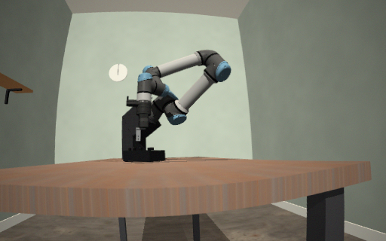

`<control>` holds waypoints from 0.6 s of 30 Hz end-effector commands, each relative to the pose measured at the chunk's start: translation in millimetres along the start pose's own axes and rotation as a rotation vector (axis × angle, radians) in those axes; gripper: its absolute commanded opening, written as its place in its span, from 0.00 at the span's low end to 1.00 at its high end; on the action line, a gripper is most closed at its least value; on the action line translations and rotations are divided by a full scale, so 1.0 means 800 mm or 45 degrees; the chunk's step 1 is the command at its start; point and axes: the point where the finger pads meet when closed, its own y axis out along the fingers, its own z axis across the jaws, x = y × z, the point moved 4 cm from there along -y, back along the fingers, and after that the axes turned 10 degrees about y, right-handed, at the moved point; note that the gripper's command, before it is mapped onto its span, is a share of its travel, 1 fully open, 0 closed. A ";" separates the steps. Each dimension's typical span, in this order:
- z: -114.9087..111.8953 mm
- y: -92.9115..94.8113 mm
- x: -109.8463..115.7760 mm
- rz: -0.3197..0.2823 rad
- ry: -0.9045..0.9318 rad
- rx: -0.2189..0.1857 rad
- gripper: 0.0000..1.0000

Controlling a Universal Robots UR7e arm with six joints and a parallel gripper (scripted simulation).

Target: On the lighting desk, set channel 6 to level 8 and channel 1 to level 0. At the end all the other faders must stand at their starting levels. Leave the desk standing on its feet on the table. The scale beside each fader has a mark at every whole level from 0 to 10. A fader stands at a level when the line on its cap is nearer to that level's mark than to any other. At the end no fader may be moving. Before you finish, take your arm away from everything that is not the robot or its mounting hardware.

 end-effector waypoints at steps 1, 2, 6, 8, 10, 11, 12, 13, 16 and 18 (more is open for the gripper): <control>-0.009 0.000 0.008 -0.022 -0.244 0.007 0.00; -0.010 0.000 0.010 -0.022 -0.293 0.006 0.00; -0.016 0.000 0.018 -0.023 -0.474 0.004 0.00; -0.018 0.000 0.022 -0.023 -0.556 0.004 0.00; -0.019 0.000 0.024 -0.024 -0.595 0.003 0.00; -0.019 0.000 0.024 -0.024 -0.595 0.003 0.00; -0.020 0.000 0.026 -0.024 -0.633 0.003 0.00; -0.021 0.000 0.028 -0.024 -0.669 0.002 0.00; -0.024 0.000 0.033 -0.025 -0.768 0.001 0.00; -0.025 0.000 0.036 -0.025 -0.826 0.000 0.00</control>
